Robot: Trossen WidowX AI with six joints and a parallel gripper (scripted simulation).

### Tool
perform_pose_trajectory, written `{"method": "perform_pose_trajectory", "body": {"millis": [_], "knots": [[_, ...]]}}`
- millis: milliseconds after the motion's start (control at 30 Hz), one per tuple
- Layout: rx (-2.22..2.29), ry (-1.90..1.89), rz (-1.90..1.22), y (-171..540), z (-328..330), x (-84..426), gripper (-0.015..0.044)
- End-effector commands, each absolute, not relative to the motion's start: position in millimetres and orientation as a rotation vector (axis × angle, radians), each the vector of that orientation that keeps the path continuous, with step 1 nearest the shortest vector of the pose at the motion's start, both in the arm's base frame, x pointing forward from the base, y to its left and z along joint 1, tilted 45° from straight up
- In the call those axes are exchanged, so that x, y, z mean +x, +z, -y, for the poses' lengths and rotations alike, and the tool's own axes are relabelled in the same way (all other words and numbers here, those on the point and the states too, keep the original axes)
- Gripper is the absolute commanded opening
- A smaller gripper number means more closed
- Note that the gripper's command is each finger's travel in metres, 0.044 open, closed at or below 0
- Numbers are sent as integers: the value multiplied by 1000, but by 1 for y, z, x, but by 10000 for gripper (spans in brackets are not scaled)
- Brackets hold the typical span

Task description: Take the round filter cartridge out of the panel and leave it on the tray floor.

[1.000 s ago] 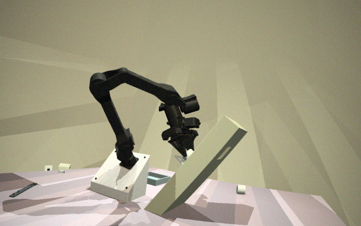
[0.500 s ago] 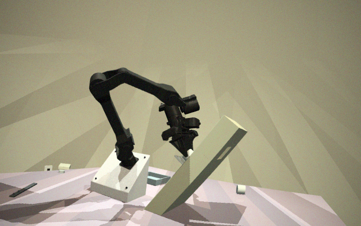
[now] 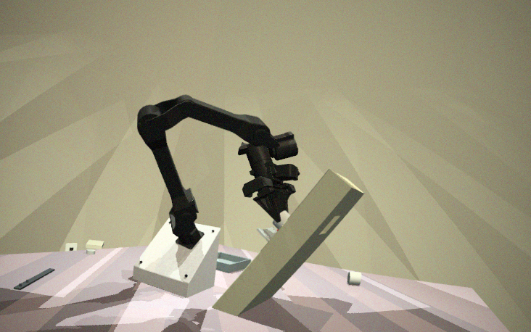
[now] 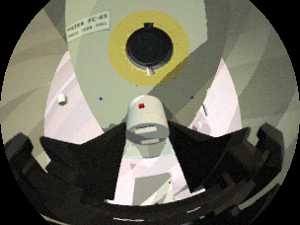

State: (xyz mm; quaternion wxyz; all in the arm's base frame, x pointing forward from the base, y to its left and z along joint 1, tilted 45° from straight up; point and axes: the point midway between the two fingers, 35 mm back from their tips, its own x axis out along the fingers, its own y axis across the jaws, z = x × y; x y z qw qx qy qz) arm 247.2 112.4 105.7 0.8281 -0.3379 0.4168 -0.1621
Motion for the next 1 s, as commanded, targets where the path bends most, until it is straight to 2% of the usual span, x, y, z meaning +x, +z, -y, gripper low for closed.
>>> {"method": "perform_pose_trajectory", "body": {"millis": [0,467,967], "knots": [[-707,-331,-880,117,-129,240,0],[-712,-338,-877,158,-164,200,0],[-707,-336,-876,106,-209,205,0]]}}
